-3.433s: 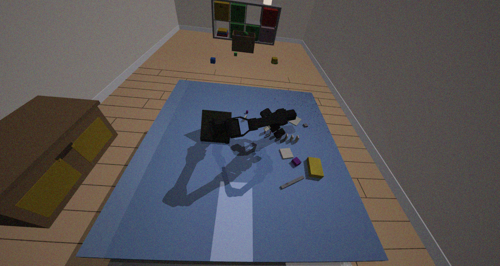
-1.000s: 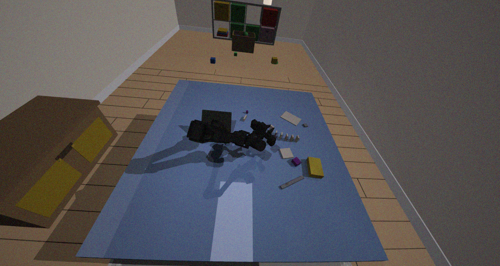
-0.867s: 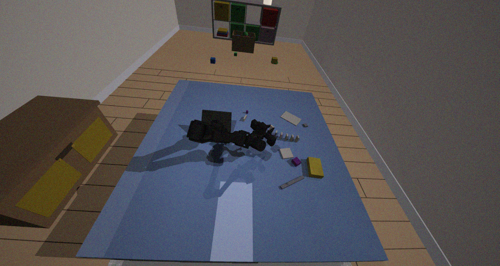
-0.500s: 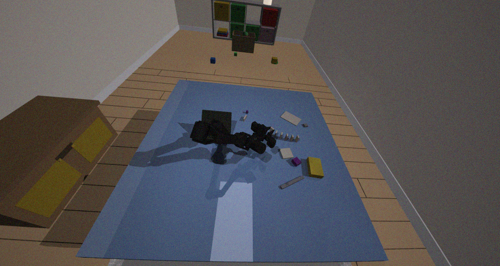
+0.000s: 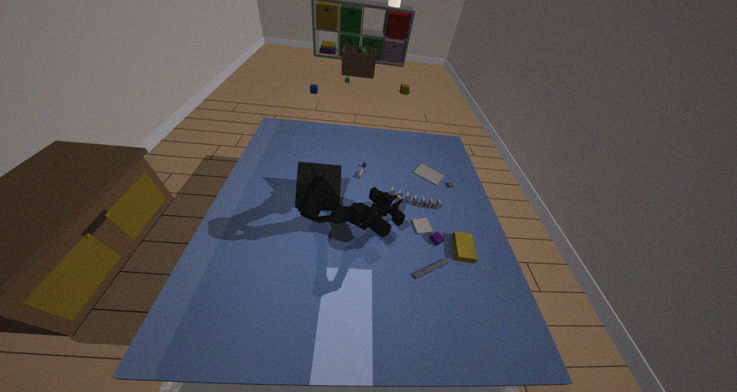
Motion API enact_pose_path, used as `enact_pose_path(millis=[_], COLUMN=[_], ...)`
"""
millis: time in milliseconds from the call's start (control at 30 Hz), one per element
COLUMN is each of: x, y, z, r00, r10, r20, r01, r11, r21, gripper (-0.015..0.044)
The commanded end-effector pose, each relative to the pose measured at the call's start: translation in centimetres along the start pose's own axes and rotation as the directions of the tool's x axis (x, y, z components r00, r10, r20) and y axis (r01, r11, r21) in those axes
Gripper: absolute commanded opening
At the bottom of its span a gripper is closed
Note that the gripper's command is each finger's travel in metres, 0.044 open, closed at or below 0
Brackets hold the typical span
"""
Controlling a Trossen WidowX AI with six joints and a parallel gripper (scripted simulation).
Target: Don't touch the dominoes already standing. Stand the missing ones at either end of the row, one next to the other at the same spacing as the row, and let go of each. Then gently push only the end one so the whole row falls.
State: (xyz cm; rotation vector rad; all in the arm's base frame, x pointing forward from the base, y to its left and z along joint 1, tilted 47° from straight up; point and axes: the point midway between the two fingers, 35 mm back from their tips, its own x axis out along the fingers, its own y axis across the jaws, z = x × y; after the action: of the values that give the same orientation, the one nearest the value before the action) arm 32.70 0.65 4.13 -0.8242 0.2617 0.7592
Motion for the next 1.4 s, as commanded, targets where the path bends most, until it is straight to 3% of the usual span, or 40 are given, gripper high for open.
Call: enact_pose_path(millis=[0, 333, 733, 1167, 1367], x=[0.1, 0.0, 0.0, 0.0, 0.0], y=[0.1, 0.5, 0.6, 0.6, 0.4], z=[-1.2, -4.2, -4.4, -4.4, -1.9], r00=[1.0, 1.0, 1.0, 1.0, 1.0], r10=[0.004, -0.003, -0.003, -0.003, -0.003], r20=[0.005, 0.014, 0.015, 0.015, 0.009], r01=[-0.004, 0.003, 0.003, 0.003, 0.003], r11=[1.0, 1.0, 1.0, 1.0, 1.0], r21=[-0.001, 0.004, 0.004, 0.004, 0.008], gripper=[0.0107, 0.0107, 0.0107, 0.044, 0.044])
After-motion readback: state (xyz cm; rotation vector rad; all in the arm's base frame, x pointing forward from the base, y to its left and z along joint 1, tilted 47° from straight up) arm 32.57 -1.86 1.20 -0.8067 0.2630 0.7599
